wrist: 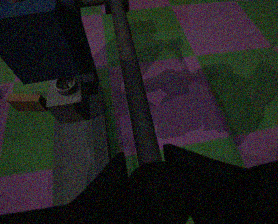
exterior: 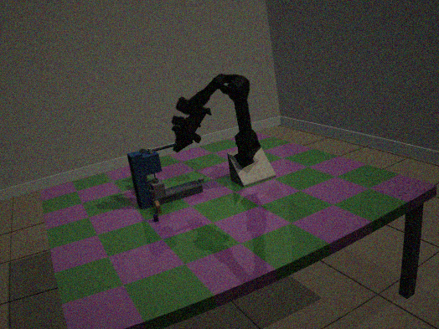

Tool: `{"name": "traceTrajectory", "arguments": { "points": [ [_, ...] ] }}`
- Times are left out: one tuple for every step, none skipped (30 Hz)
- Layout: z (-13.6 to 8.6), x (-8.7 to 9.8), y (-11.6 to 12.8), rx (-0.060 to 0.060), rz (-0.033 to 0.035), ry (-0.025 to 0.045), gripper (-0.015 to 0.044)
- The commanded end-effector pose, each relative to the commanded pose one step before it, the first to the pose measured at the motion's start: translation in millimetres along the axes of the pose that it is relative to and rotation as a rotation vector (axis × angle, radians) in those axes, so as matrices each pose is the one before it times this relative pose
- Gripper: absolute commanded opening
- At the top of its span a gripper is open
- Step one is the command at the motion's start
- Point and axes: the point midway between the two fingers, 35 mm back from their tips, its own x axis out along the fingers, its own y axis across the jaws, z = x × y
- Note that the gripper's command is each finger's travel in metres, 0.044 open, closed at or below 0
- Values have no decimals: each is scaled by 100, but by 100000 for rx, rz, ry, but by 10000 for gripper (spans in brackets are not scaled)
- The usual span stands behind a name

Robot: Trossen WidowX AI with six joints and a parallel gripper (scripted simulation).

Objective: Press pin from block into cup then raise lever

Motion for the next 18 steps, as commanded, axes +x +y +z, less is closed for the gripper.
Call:
{"name": "traceTrajectory", "arguments": {
  "points": [
    [406, -330, -85, 42, -227, -754, 0],
    [40, -36, 0, 0, -1, 1, 0],
    [39, -35, 0, 0, -1, 1, 0],
    [40, -36, 0, 0, -1, 1, 0],
    [40, -35, 0, 0, -1, 1, 0],
    [39, -35, 0, 0, -1, 1, 0],
    [40, -36, 1, 0, -1, 1, 0],
    [40, -35, 1, 0, -1, 1, 0],
    [39, -35, 1, 0, -1, 1, 0],
    [40, -35, 1, 0, -1, 1, 0],
    [40, -35, 1, 0, -1, 1, 0],
    [39, -34, 1, 0, -1, 1, 0],
    [39, -34, 1, 0, -1, 0, 0],
    [40, -35, 1, 0, -1, 0, 0],
    [40, -34, 1, 0, -1, 0, 0],
    [40, -34, 1, 0, -1, 0, 0],
    [40, -34, 1, 0, -1, 0, 0],
    [40, -34, 1, 0, -1, 0, 0]
  ]
}}
